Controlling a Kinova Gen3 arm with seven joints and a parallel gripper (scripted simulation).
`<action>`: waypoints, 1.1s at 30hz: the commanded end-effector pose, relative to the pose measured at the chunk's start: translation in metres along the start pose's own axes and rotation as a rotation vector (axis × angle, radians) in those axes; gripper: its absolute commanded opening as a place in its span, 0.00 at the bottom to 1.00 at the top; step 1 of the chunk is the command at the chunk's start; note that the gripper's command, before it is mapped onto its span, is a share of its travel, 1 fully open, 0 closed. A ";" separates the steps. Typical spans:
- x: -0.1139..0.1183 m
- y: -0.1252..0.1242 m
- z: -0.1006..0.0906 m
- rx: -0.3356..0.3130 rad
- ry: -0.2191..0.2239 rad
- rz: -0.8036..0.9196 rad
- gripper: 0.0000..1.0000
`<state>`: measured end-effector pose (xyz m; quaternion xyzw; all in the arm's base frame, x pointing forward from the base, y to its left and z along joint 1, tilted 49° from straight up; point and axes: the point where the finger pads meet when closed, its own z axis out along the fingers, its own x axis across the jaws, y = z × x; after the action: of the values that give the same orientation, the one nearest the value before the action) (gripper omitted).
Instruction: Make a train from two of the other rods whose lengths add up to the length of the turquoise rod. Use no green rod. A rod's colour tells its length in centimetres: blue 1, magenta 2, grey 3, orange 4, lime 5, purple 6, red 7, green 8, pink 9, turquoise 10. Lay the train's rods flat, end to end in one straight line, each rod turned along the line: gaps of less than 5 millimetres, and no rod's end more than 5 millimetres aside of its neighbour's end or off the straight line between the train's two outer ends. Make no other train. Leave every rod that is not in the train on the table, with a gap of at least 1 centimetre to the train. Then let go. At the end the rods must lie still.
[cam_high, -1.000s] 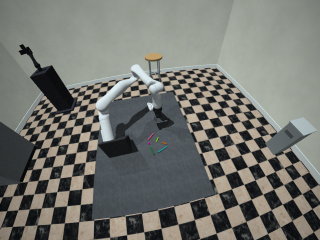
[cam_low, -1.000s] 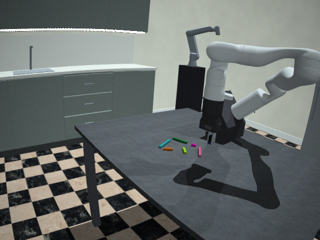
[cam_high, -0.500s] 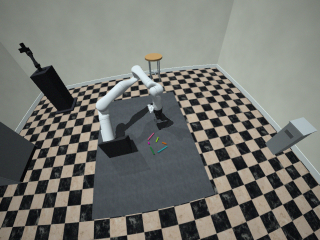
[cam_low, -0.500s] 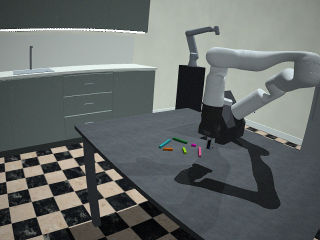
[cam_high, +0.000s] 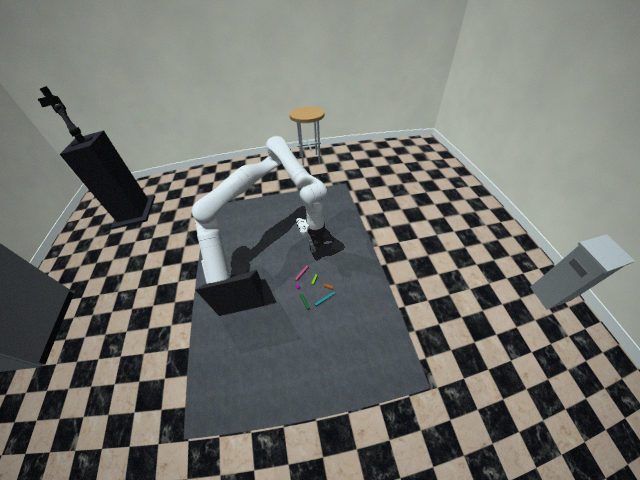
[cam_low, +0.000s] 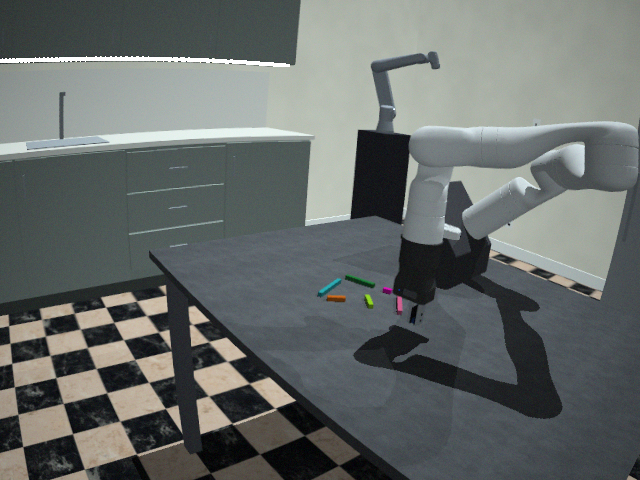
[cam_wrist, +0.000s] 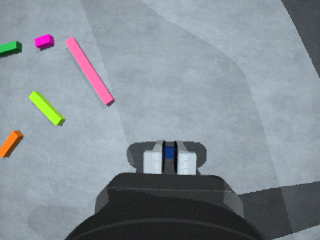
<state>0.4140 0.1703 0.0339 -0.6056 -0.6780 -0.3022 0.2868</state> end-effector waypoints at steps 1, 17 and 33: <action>-0.001 -0.002 0.005 0.006 -0.001 0.001 0.24; -0.001 -0.002 0.011 0.006 -0.001 0.001 0.24; -0.001 -0.002 0.011 0.006 -0.001 0.001 0.24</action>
<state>0.4115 0.1790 0.0254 -0.6050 -0.6789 -0.2992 0.2889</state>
